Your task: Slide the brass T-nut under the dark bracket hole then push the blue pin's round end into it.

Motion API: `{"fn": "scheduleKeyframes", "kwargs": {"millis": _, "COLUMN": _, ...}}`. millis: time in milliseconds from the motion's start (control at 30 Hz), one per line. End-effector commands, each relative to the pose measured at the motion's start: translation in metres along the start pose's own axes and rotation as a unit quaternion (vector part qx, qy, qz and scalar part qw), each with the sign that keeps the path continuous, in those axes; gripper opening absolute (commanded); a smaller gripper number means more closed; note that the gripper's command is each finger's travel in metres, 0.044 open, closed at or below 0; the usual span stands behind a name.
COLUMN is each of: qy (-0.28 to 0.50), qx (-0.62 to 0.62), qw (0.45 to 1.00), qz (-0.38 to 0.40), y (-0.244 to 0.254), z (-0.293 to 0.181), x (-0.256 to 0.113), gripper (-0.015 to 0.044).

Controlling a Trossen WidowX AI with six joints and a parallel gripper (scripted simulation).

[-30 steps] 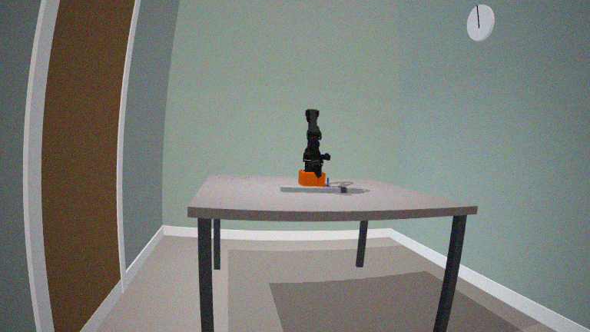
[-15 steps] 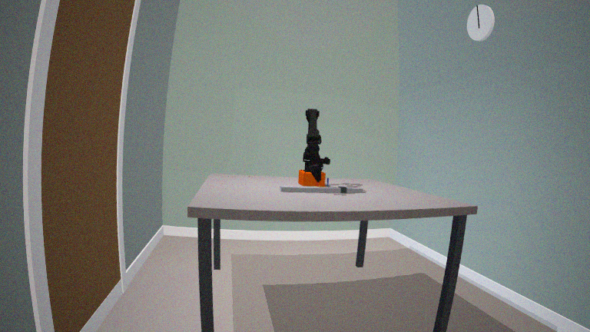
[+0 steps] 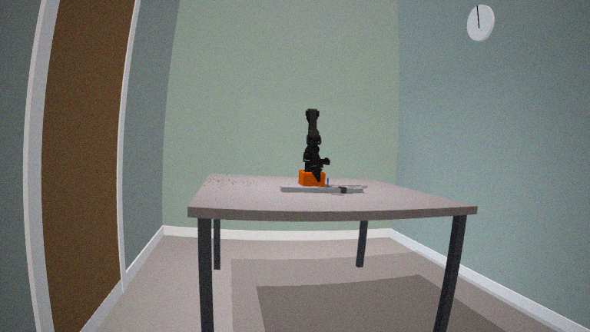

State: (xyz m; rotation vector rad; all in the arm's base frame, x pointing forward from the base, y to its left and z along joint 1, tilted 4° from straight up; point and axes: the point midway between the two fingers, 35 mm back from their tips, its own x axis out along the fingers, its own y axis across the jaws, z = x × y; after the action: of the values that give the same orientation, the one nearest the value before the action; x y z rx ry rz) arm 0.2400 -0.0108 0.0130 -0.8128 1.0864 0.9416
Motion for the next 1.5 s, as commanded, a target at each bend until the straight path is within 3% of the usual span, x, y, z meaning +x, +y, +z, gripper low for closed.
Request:
{"fn": "scheduleKeyframes", "kwargs": {"millis": 0, "qy": 0.001, "qx": -0.002, "qw": 1.0, "qz": -0.001, "y": 0.0, "z": 0.0, "x": 0.0, "gripper": -0.0006}}
{"fn": "scheduleKeyframes", "kwargs": {"millis": 200, "qy": 0.001, "qx": -0.002, "qw": 1.0, "qz": -0.001, "y": 0.0, "z": 0.0, "x": 0.0, "gripper": -0.015}}
{"fn": "scheduleKeyframes", "kwargs": {"millis": 1467, "qy": 0.0, "qx": -0.002, "qw": 1.0, "qz": -0.001, "y": -0.006, "z": 0.014, "x": -0.048, "gripper": -0.015}}
